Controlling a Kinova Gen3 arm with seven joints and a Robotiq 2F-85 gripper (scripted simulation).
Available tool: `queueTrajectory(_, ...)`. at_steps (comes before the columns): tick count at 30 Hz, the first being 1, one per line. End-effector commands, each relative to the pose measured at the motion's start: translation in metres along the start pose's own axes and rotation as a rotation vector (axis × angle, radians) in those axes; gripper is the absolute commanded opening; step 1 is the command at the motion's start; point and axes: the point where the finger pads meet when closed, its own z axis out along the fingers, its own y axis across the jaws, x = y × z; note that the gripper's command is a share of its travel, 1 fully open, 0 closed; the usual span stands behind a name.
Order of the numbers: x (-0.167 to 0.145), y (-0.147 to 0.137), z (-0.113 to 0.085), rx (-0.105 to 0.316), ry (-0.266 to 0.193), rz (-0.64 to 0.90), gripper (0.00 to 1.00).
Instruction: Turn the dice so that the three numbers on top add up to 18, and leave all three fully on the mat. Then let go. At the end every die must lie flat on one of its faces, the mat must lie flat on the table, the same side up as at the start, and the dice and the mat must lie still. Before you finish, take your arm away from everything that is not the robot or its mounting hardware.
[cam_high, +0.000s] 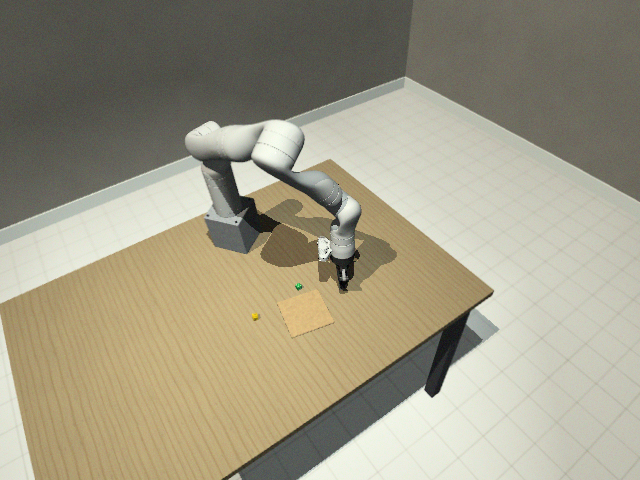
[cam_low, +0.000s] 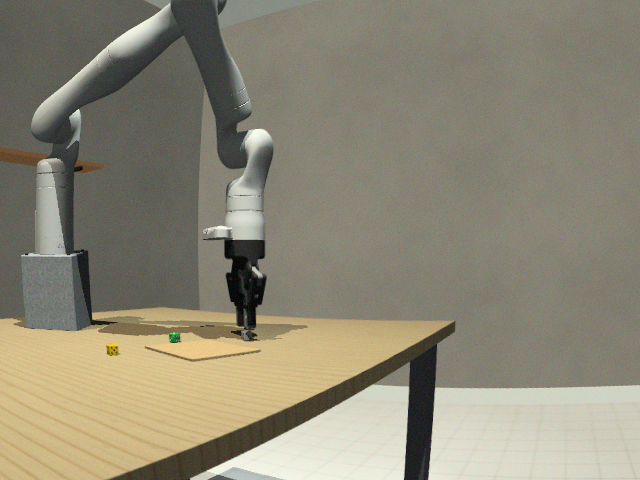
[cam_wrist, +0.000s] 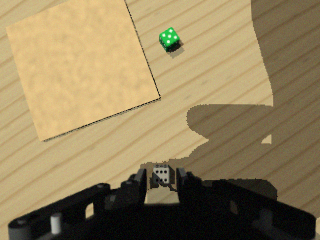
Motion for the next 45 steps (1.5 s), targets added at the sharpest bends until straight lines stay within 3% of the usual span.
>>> queueTrajectory(1,-0.001,0.0,-0.001,0.001,-0.001,0.0,0.31)
queueTrajectory(29,-0.001,0.0,0.0,0.001,-0.001,0.0,0.31)
queueTrajectory(45,-0.001,0.0,0.015,0.001,-0.001,0.0,0.31)
